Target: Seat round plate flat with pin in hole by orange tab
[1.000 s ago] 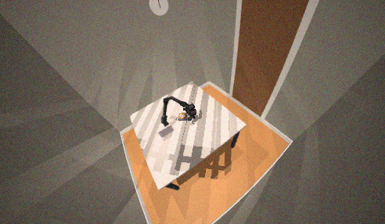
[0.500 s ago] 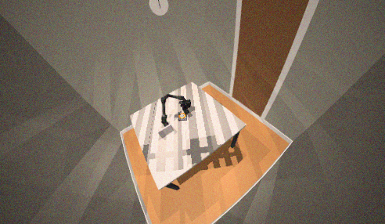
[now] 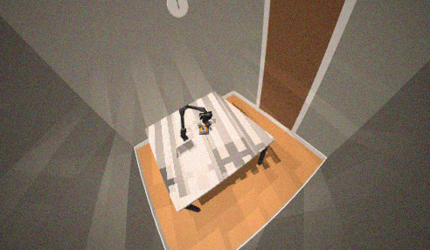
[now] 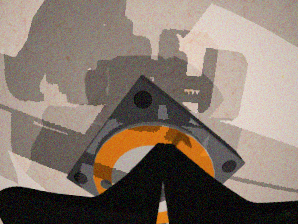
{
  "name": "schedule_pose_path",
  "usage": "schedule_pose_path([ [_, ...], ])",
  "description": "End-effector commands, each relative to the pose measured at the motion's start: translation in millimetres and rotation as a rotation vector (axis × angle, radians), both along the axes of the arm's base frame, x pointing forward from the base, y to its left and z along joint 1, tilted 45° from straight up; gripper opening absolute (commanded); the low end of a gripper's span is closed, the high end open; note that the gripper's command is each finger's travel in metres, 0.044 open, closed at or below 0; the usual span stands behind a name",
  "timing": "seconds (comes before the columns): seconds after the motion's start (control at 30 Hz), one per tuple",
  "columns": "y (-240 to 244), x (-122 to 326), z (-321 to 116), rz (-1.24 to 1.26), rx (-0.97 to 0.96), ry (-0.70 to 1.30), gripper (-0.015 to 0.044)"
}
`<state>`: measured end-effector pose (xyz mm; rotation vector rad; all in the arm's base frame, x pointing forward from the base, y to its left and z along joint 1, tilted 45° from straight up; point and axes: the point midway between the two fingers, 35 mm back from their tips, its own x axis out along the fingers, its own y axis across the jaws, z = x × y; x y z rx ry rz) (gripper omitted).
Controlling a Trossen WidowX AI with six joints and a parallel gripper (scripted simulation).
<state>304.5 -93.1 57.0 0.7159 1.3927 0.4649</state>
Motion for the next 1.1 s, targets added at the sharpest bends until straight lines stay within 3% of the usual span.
schedule_pose_path([
  [0.0, 12.4, 1.9, -10.4, -0.002, 0.004, -0.002, 0.0000],
  [1.07, 1.1, -12.0, -40.8, -0.002, 0.004, -0.002, 0.0000],
])
